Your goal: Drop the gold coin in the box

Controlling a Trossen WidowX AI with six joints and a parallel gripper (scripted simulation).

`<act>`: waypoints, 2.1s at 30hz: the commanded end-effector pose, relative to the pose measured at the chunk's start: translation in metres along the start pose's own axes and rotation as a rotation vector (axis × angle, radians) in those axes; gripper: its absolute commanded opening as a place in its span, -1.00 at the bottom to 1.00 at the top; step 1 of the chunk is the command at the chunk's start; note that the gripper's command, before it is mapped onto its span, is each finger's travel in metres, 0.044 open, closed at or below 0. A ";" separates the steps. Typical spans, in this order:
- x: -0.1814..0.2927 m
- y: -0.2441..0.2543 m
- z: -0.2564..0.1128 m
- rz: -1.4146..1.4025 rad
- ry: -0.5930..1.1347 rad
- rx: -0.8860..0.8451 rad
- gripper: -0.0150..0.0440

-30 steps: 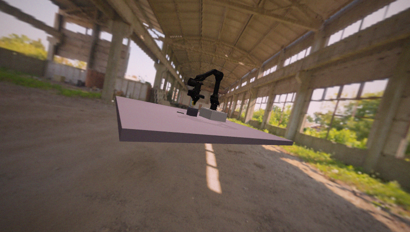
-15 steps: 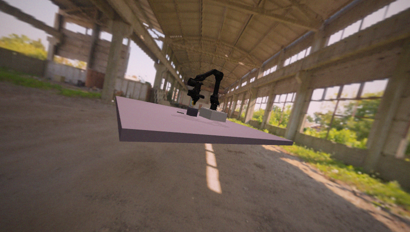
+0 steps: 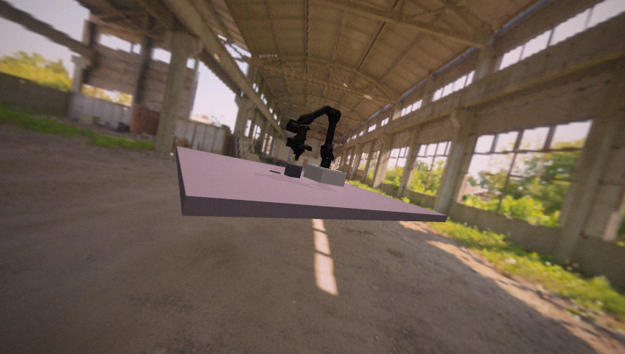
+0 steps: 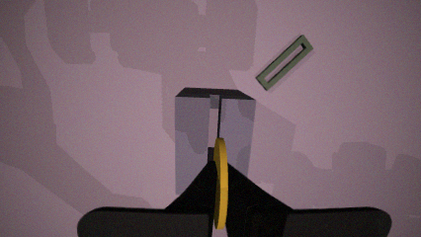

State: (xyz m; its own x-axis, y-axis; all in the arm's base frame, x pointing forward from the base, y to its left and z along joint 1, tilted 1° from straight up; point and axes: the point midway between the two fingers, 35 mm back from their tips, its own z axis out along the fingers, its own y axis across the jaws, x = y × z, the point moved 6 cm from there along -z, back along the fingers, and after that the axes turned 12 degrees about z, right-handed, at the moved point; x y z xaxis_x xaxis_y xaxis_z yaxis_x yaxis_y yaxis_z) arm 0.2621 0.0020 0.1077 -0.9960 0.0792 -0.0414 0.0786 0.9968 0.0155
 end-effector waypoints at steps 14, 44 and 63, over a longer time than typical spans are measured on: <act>0.002 0.000 -0.001 0.000 -0.001 0.000 -0.49; 0.005 0.000 0.009 -0.006 0.000 0.000 -0.49; 0.005 0.000 0.017 0.003 0.000 0.000 -0.49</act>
State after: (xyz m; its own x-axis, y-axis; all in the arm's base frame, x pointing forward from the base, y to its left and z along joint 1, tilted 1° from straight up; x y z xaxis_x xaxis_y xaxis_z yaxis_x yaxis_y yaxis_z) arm 0.2594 0.0023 0.0935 -0.9960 0.0756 -0.0471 0.0750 0.9971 0.0159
